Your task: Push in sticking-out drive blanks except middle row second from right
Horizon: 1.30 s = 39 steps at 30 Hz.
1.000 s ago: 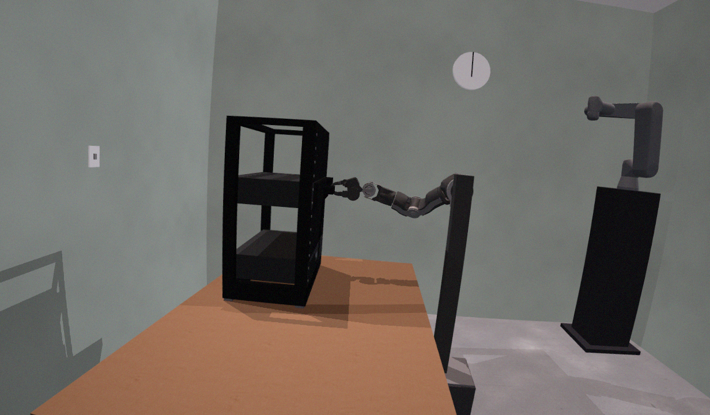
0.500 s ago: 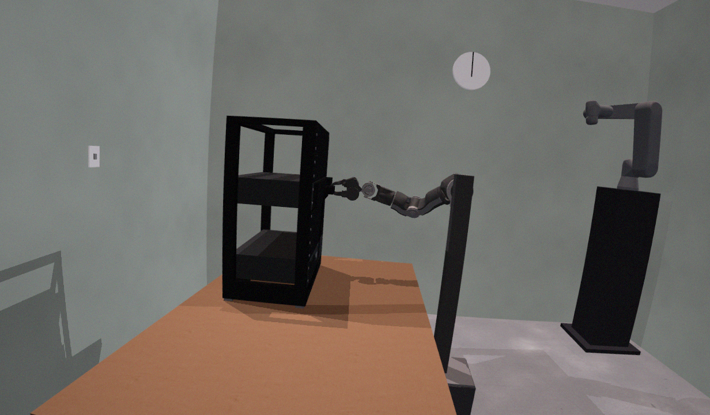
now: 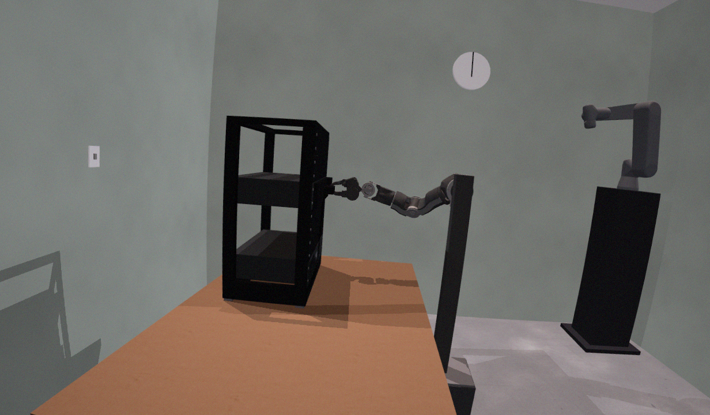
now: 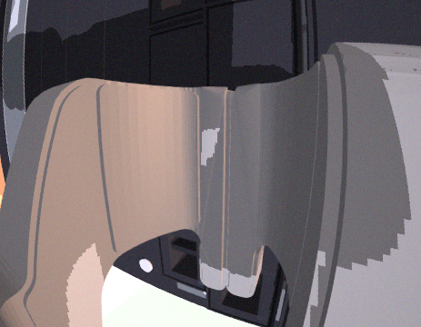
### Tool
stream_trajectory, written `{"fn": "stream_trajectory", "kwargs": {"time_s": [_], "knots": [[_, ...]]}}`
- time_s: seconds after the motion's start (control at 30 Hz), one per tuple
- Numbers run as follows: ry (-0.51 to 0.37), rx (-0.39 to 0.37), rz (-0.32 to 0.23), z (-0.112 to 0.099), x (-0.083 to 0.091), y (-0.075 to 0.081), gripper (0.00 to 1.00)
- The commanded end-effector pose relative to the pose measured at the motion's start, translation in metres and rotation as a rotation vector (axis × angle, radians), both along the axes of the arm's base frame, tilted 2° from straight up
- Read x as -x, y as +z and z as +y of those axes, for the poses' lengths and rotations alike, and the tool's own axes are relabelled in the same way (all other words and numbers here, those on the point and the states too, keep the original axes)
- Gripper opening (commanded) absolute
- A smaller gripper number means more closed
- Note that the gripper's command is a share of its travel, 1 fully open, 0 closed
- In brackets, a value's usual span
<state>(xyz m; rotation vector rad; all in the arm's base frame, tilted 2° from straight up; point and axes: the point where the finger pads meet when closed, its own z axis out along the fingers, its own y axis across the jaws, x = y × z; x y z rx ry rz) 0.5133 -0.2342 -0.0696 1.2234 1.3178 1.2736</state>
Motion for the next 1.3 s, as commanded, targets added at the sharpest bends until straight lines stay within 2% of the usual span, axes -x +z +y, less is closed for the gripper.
{"fn": "stream_trajectory", "kwargs": {"time_s": [0.0, 1.27], "knots": [[0.011, -0.003, -0.019, 0.0048, -0.0022, 0.0068, 0.0], [0.011, -0.003, -0.02, 0.0066, -0.0073, 0.01, 0.0]]}}
